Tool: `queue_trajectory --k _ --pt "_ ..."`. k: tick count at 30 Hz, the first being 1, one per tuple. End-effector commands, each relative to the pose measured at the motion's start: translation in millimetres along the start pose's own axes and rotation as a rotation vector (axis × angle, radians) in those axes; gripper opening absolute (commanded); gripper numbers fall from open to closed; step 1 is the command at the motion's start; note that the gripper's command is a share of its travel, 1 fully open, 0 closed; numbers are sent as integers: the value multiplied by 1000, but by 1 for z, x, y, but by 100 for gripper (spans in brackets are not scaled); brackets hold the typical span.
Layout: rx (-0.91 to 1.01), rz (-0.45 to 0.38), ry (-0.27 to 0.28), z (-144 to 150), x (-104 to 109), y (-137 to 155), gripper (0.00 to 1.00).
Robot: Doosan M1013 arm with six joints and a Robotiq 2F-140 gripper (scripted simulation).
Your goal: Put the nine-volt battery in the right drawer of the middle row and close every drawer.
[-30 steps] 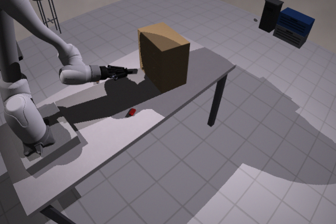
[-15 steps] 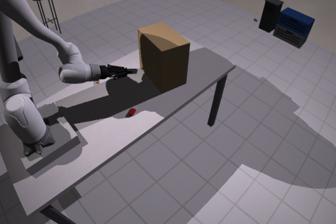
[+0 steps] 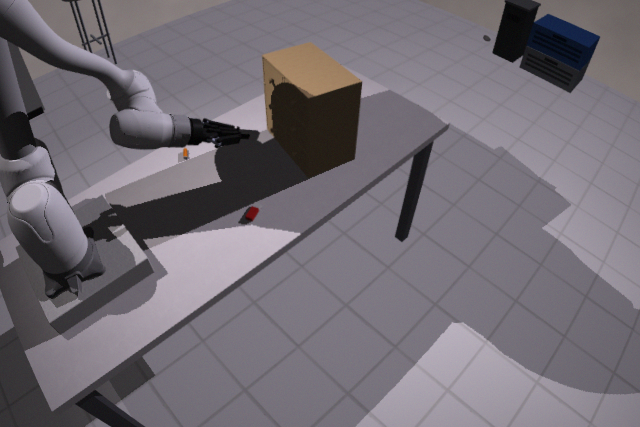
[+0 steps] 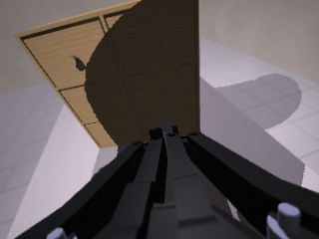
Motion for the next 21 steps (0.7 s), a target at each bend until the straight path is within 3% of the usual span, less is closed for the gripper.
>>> queue_trajectory --k 1,11,21 --pt "0 -35 -3 0 4 -4 0" --pt "0 -187 -15 2 19 -20 0" --pt "1 -254 -15 4 26 -26 0"
Point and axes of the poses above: the point where the finger pads meet when closed, its own x axis back along the fingers, its own z axis across the jaws, y = z × x, the point moved 7 cm from there along x, back along the fingers, and after that the axes turned 5 degrees about x, right-handed, at the moved point
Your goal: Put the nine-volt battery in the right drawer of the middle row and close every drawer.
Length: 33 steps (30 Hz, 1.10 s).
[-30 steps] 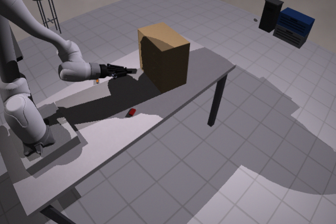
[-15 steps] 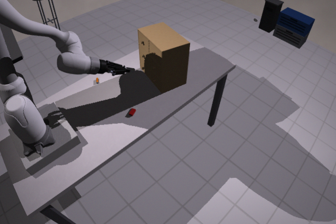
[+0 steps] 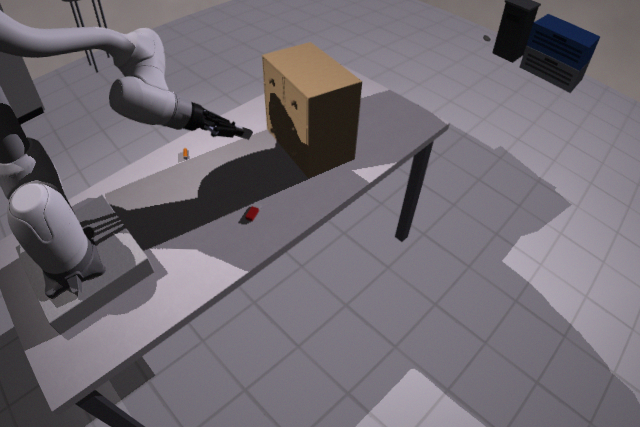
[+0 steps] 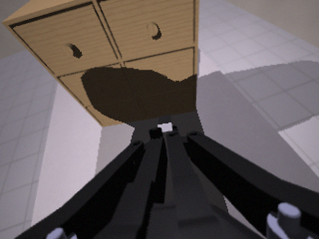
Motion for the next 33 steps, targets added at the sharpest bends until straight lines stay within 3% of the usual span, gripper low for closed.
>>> queue_trajectory --k 1,33 --pt "2 -29 19 0 2 -2 0" --pt "0 -137 7 0 15 -12 0"
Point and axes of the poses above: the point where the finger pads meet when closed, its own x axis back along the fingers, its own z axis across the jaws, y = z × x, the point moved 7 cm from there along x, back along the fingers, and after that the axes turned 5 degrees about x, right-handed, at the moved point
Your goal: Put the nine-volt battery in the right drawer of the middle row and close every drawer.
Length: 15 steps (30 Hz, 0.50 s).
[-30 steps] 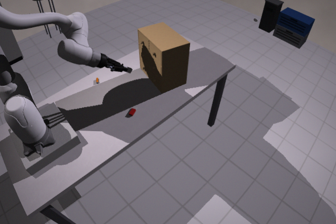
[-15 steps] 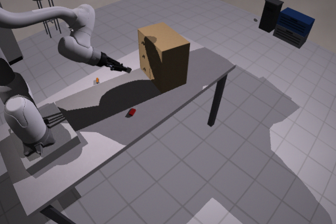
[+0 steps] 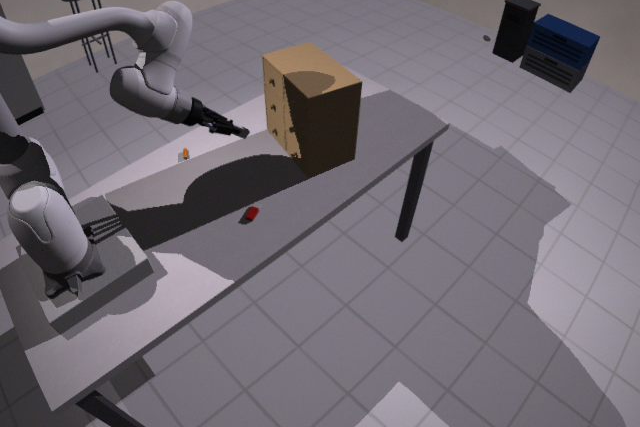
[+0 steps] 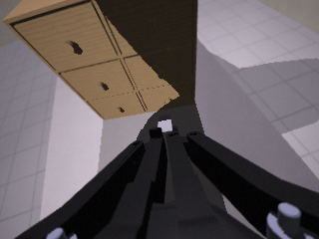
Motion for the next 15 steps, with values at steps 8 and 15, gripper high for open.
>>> queue_trajectory --k 8,15 --pt "1 -125 16 -3 7 -9 0" --pt "0 -206 9 -3 16 -15 0"
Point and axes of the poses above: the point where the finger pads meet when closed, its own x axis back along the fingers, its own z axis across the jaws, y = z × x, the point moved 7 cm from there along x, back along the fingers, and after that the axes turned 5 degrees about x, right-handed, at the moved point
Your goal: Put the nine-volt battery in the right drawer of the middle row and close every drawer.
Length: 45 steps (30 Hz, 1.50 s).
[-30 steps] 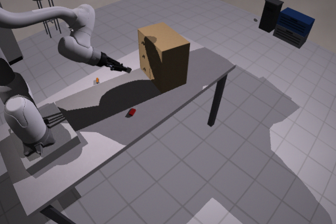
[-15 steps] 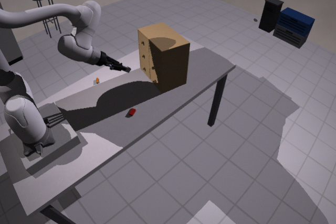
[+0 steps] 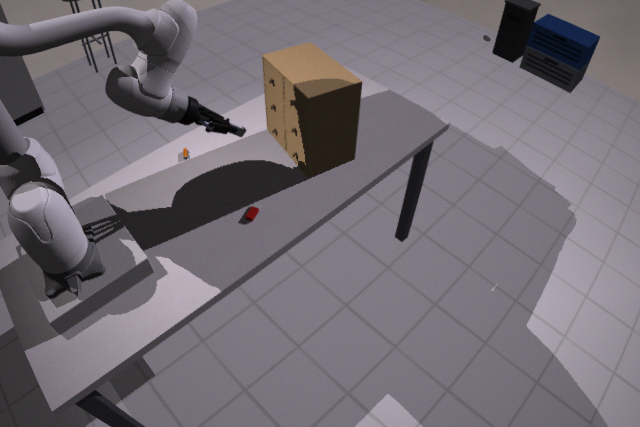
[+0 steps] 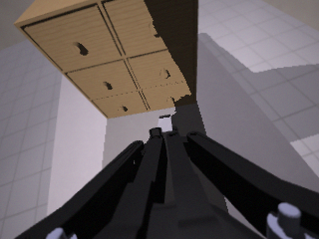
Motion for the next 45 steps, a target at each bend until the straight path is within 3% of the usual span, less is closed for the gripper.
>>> queue_trajectory --k 1,3,15,29,37,44,45 --pt "2 -233 21 -2 6 -17 0" --pt "0 -274 15 -2 12 -20 0" --pt "-7 -239 -2 -2 40 -18 0" --pt "-16 -253 42 -6 63 -19 0" --pt "-19 -419 80 -9 67 -31 0" --pt "-11 -672 27 -5 61 -46 0" --pt "-11 -672 27 -5 61 -46 0"
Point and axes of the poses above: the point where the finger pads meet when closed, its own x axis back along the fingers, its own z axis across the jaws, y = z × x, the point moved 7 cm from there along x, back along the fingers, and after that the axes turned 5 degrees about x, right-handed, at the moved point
